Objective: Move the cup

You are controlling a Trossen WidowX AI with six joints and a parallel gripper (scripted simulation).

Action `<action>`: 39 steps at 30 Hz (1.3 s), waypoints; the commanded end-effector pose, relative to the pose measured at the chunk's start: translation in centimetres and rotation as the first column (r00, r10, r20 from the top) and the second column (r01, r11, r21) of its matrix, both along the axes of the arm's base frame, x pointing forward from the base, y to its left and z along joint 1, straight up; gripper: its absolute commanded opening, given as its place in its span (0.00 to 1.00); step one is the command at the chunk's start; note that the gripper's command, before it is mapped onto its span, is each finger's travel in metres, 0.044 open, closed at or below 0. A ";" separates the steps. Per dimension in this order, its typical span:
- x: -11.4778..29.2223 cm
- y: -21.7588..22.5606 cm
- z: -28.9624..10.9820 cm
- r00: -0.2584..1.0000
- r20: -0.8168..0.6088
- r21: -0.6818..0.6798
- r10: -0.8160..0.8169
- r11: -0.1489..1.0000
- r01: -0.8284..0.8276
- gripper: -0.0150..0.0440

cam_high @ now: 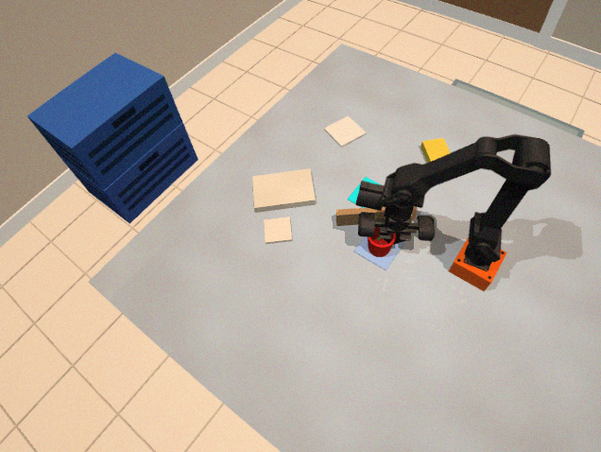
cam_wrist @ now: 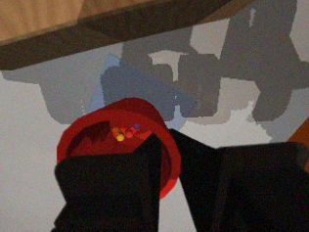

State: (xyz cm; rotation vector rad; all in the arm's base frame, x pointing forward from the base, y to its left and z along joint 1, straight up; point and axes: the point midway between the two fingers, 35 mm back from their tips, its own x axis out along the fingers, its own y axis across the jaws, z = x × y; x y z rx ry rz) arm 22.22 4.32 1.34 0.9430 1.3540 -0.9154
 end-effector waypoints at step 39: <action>0.3 0.4 8.2 1.000 -0.003 -0.006 -0.004 1.000 0.004 0.25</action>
